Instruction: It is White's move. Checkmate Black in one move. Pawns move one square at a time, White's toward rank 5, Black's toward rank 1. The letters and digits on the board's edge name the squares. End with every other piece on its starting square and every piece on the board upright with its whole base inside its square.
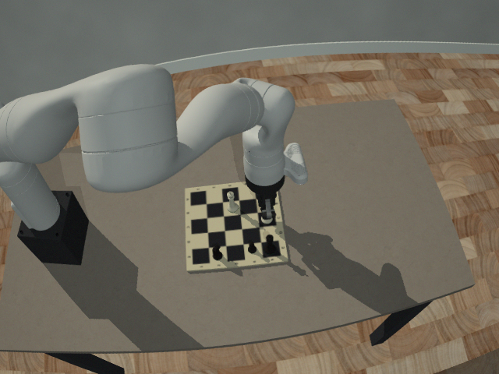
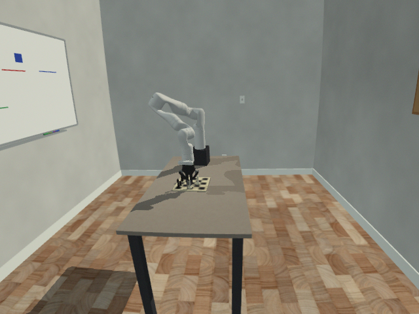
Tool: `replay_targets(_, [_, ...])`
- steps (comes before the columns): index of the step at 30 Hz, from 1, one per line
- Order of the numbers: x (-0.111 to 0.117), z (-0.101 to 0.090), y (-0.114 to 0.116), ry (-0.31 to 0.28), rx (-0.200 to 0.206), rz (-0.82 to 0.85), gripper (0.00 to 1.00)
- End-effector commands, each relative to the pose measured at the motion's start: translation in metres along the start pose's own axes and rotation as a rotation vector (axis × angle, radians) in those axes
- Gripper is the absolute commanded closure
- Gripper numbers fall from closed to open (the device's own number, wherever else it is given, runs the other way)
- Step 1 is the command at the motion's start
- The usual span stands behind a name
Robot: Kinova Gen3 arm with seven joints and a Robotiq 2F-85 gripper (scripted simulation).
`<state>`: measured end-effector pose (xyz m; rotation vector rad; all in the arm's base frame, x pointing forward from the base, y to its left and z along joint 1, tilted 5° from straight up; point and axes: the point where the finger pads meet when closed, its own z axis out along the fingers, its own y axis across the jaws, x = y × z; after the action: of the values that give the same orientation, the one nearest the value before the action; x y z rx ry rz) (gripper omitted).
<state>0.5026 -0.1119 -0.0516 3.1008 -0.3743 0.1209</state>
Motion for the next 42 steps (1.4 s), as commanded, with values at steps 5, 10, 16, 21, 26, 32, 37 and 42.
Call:
replay_targets(5, [0.001,-0.001,0.000,0.002,0.000,0.000,0.75])
replay_targets(10, [0.001,-0.001,0.000,0.002,0.000,0.000,0.67])
replay_targets(16, [0.001,-0.001,0.000,0.002,0.000,0.000,0.59])
replay_targets(21, [0.001,-0.001,0.000,0.002,0.000,0.000,0.59])
replay_targets(26, [0.001,-0.003,0.000,0.002,0.000,0.000,0.59])
replay_targets(32, [0.001,-0.020,0.000,0.002,0.000,0.000,0.59])
replay_targets(37, [0.001,-0.046,0.000,0.002,0.000,0.000,0.59])
replay_targets(42, [0.001,-0.068,0.000,0.002,0.000,0.000,0.59])
